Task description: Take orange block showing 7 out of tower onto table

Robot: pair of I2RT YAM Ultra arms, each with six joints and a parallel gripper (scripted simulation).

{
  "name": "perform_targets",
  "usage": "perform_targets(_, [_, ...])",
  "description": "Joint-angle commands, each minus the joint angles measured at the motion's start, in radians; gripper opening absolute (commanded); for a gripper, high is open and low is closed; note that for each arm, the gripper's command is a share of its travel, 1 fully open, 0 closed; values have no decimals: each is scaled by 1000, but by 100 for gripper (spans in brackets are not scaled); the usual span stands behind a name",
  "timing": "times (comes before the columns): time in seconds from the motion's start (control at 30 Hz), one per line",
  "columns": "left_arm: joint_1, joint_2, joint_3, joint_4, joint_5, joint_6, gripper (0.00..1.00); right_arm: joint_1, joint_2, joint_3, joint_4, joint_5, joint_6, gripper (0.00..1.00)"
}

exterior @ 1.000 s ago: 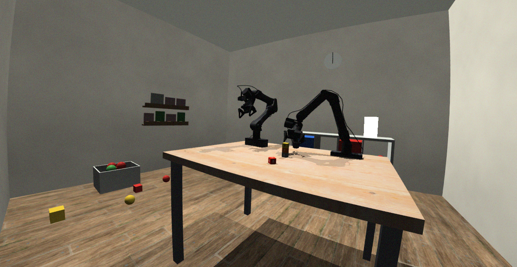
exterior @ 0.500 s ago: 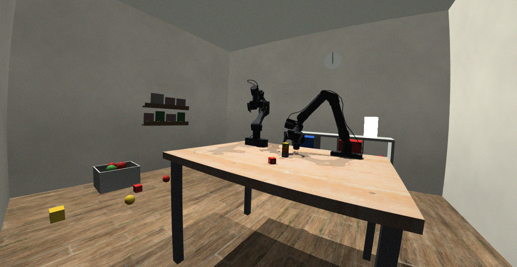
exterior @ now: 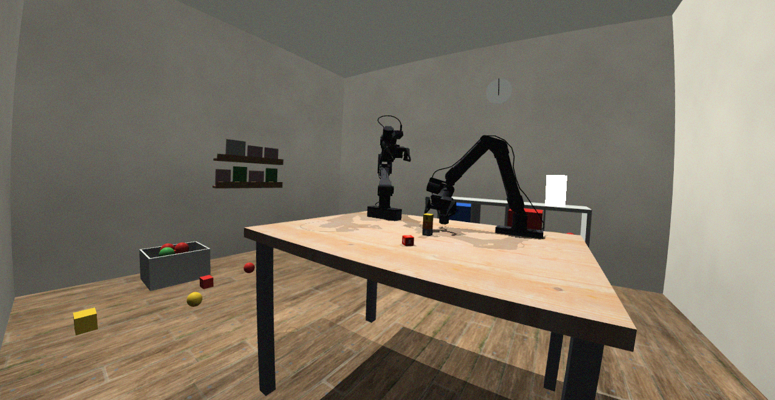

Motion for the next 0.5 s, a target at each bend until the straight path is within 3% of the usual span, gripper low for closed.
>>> perform_targets(0.0, [-9, -22, -9, 7, -18, 7, 100, 66, -34, 32, 19, -29, -19, 100])
perform_targets(0.4, [-9, -22, -10, 7, -18, 7, 100, 238, -41, 33, 24, 27, 10, 100])
perform_targets(0.47, [-7, -32, -10, -10, -5, -28, 77, 245, -42, 33, 25, 34, 13, 100])
